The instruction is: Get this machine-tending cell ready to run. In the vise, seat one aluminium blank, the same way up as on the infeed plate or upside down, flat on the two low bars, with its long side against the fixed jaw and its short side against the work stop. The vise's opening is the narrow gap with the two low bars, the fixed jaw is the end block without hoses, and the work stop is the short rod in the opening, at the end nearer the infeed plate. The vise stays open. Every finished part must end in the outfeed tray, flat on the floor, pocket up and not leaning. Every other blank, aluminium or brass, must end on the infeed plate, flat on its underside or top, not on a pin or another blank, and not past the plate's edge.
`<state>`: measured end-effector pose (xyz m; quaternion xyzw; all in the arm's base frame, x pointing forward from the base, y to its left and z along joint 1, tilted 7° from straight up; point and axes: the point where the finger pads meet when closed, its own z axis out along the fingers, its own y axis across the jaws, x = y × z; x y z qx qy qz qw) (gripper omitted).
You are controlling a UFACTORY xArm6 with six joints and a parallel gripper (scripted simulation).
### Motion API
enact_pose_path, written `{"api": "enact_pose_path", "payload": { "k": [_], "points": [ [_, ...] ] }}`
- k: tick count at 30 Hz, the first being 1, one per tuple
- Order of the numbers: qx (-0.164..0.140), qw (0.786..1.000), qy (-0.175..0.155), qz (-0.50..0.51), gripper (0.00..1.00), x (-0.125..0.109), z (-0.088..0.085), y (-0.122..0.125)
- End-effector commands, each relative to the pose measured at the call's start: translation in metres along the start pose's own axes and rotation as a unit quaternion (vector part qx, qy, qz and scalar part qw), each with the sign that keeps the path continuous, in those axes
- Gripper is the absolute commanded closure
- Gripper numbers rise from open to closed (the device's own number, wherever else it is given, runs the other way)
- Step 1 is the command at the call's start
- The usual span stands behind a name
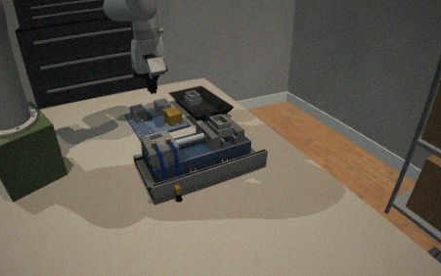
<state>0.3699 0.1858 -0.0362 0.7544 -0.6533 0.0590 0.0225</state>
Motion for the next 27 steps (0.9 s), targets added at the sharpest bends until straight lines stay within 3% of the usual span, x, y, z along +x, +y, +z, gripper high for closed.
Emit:
{"api": "enact_pose_path", "payload": {
  "k": [1,11,27],
  "points": [
    [0.002,1.000,-0.001,0.000,1.00,-0.001,-0.001,-0.001],
    [0.002,1.000,-0.001,0.000,1.00,-0.001,-0.008,-0.001],
    [0.002,1.000,-0.001,0.000,1.00,-0.001,-0.042,-0.001]
  ]
}}
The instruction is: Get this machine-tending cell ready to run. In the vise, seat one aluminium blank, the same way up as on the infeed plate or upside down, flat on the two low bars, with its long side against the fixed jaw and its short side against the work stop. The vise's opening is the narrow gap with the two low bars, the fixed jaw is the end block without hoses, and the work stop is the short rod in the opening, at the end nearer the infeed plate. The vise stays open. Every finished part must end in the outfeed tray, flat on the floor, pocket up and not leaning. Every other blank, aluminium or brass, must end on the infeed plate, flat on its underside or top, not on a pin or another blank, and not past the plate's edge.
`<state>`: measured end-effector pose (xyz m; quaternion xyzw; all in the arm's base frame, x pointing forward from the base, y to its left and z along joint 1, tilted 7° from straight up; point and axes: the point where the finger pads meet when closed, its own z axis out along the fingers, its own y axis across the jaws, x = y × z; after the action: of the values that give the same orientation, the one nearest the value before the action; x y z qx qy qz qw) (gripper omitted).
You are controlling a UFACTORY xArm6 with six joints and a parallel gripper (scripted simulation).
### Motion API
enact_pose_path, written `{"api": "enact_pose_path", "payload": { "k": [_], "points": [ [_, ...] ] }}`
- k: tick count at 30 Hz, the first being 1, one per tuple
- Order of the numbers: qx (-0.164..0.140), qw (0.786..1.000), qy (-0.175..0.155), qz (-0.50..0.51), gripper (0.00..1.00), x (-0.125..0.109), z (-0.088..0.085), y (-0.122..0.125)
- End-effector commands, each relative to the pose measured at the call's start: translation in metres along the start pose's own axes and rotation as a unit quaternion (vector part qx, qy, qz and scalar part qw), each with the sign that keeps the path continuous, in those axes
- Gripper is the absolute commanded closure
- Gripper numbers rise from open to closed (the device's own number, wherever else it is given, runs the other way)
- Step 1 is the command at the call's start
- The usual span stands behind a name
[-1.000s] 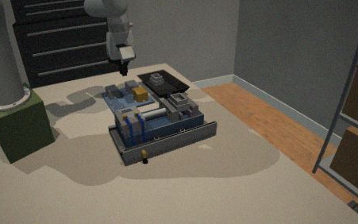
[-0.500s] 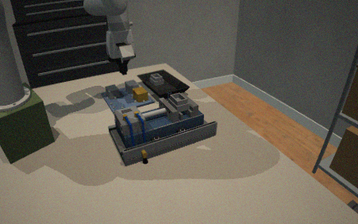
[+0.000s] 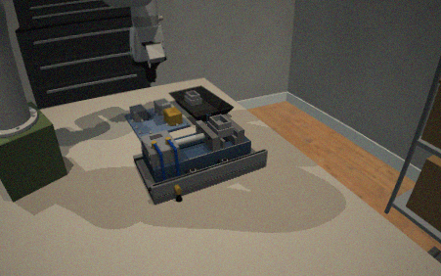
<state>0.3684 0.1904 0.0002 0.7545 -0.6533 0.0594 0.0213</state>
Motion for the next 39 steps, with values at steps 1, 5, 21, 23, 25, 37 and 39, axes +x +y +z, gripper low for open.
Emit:
{"api": "enact_pose_path", "payload": {
  "k": [1,5,21,23,25,37,39],
  "points": [
    [0.001,1.000,0.000,0.000,1.00,0.000,-0.008,-0.001],
    [0.001,1.000,0.000,0.000,1.00,0.000,-0.018,-0.001],
    [0.001,1.000,0.000,0.000,1.00,0.000,-0.033,-0.001],
    [0.001,1.000,0.000,0.000,1.00,0.000,-0.033,-0.001],
    [0.001,1.000,0.000,0.000,1.00,-0.001,-0.034,-0.011],
    [0.001,1.000,0.002,0.003,1.00,-0.007,-0.037,-0.120],
    [0.000,1.000,0.001,0.003,1.00,-0.007,-0.036,-0.138]
  ]
}}
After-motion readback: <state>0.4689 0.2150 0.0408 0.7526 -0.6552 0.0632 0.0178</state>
